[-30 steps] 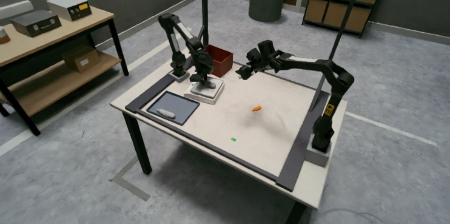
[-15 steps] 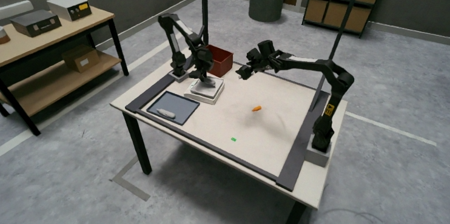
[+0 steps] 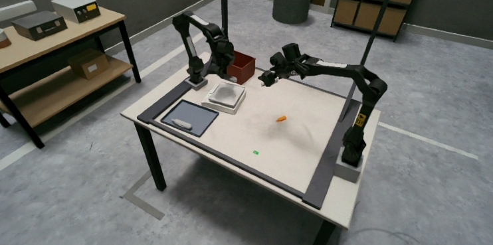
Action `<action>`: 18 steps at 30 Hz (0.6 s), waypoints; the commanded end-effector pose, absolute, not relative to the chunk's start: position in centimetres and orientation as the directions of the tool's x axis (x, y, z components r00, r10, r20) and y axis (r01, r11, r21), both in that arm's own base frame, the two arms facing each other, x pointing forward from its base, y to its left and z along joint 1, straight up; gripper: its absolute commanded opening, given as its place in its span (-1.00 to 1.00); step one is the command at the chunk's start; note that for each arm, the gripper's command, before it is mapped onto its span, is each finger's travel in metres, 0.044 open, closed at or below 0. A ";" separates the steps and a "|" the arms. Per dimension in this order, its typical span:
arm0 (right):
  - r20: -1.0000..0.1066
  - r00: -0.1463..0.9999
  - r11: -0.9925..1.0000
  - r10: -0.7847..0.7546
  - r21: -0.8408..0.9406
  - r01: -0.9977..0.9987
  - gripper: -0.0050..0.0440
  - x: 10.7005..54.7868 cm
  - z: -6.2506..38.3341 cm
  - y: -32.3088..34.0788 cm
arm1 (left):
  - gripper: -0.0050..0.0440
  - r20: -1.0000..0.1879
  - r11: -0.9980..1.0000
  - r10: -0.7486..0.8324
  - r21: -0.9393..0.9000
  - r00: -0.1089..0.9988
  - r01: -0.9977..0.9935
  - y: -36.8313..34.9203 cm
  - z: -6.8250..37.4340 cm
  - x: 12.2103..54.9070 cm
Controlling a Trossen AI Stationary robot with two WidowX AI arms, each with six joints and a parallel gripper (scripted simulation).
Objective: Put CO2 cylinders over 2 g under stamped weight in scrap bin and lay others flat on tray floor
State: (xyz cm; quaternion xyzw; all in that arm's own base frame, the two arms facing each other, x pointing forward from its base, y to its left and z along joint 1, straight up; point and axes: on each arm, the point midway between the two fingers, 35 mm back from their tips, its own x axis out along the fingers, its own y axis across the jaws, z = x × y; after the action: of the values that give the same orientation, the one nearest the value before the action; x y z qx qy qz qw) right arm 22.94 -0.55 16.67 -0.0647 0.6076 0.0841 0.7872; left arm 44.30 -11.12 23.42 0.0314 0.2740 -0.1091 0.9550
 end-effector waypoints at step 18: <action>-0.935 0.332 0.974 0.122 0.048 -0.222 -1.00 22.0 18.4 12.7 | 1.00 -0.503 0.918 -0.343 -0.001 0.793 0.397 -20.9 34.5 46.1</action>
State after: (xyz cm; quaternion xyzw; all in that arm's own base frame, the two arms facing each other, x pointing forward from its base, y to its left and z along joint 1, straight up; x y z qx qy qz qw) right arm 21.99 10.28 17.15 -0.0537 0.5902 0.1046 0.7987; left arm 46.12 -19.48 32.32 0.0493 0.2574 -0.1828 0.9476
